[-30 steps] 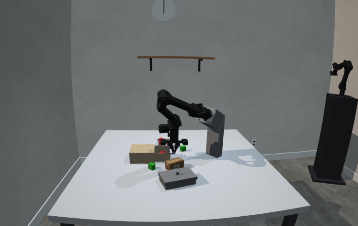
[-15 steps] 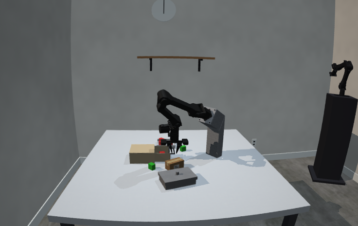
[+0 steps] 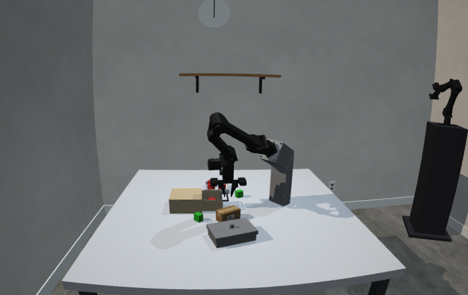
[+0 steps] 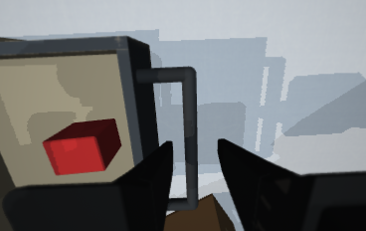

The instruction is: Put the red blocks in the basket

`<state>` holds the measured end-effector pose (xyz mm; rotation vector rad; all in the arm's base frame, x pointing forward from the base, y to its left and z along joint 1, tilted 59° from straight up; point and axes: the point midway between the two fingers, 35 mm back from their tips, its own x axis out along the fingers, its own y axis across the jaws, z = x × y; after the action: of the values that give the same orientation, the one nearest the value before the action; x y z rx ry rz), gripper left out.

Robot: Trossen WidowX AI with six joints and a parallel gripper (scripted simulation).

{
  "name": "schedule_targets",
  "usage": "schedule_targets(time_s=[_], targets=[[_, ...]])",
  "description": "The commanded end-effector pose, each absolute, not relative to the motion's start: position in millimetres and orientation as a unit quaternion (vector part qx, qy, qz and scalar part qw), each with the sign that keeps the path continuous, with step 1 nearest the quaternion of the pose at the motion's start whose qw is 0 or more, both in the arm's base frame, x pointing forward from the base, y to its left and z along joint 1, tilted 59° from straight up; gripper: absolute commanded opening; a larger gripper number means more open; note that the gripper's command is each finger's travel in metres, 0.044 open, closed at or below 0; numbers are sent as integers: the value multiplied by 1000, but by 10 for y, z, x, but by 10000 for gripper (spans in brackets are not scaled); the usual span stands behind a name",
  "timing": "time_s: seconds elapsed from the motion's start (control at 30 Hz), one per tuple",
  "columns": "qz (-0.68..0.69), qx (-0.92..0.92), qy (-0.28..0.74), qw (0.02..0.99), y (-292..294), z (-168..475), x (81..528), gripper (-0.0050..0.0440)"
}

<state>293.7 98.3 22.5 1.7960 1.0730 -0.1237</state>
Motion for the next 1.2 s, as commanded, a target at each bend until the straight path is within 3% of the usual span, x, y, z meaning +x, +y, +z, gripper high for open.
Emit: schedule_targets(time_s=[0.0, 0.93, 0.97, 1.17], targets=[[-49, 742, 445, 499, 928, 278, 2870, 148], [-49, 742, 445, 499, 557, 591, 2506, 148], [-34, 725, 446, 523, 548, 668, 2569, 242], [40, 629, 446, 636, 517, 856, 2732, 242]])
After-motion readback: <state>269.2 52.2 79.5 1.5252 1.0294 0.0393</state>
